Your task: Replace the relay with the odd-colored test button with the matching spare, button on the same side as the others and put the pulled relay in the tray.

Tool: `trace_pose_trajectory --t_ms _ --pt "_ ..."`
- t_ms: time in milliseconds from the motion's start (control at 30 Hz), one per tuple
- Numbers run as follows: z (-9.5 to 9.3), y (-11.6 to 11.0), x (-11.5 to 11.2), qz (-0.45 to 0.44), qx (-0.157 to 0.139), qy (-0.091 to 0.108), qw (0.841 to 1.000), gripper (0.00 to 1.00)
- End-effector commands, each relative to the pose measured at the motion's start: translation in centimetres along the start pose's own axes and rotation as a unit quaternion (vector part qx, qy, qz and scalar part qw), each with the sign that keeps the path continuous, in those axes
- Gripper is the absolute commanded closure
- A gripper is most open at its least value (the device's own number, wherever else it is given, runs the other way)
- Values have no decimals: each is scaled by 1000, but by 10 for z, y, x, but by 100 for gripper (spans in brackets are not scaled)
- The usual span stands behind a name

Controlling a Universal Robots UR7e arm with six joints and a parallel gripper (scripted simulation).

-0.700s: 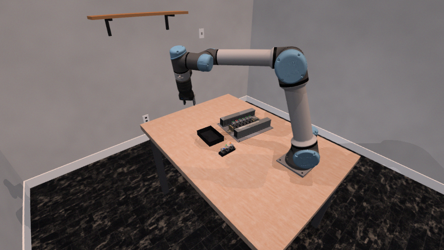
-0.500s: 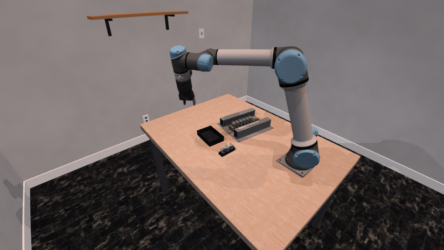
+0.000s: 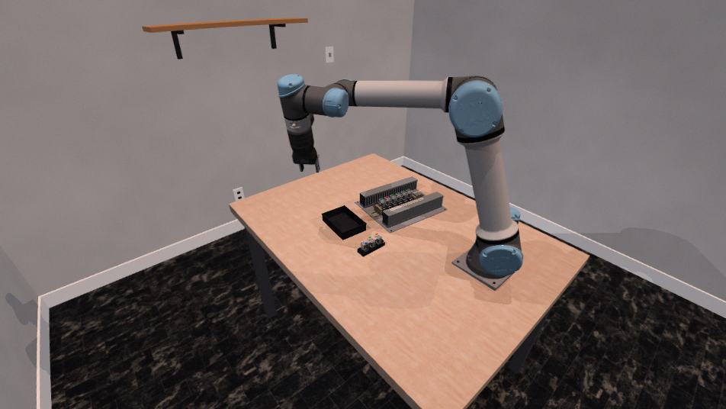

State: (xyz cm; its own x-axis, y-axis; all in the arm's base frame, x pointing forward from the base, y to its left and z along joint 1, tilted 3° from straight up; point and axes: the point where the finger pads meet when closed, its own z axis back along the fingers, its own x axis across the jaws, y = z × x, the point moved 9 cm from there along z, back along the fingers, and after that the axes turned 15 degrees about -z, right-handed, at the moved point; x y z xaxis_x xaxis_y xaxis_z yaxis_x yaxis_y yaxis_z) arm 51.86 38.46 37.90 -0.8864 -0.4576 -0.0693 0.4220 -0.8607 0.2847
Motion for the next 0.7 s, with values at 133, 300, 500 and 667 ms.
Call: trace_pose_trajectory --t_ms 133,300,500,667 --pt "1 0 0 0 0 1 1000 0" --pt "1 0 0 0 0 1 1000 0" --pt "19 27 15 0 0 1 1000 0" --pt "32 45 26 0 0 1 1000 0"
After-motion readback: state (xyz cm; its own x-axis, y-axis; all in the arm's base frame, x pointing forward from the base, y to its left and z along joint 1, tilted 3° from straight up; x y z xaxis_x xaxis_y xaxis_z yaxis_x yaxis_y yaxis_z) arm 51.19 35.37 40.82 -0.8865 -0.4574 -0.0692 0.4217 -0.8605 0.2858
